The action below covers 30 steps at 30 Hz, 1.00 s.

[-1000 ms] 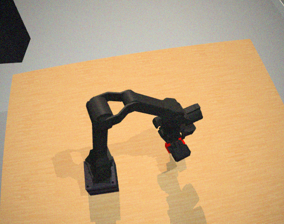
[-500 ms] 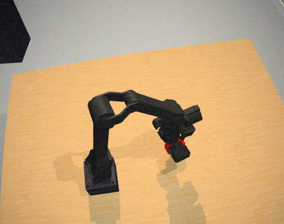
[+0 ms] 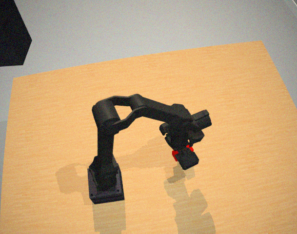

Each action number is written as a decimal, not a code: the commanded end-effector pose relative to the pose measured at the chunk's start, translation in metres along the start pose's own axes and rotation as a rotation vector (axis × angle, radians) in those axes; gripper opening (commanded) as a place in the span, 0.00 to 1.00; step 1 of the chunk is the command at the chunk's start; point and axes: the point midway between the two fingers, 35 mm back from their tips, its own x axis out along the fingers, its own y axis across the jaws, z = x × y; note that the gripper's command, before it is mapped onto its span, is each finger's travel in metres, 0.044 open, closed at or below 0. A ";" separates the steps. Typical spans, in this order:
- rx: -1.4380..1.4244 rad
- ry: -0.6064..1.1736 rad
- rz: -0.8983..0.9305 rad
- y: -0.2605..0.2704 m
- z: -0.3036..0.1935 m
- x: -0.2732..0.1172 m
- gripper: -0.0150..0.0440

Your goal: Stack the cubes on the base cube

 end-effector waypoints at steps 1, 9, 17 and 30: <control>0.001 0.000 0.005 0.001 0.000 0.001 0.60; 0.000 0.000 0.000 0.000 0.000 -0.010 0.60; 0.000 0.000 0.000 0.000 0.000 -0.017 0.60; 0.000 0.000 0.000 0.000 0.000 -0.031 0.60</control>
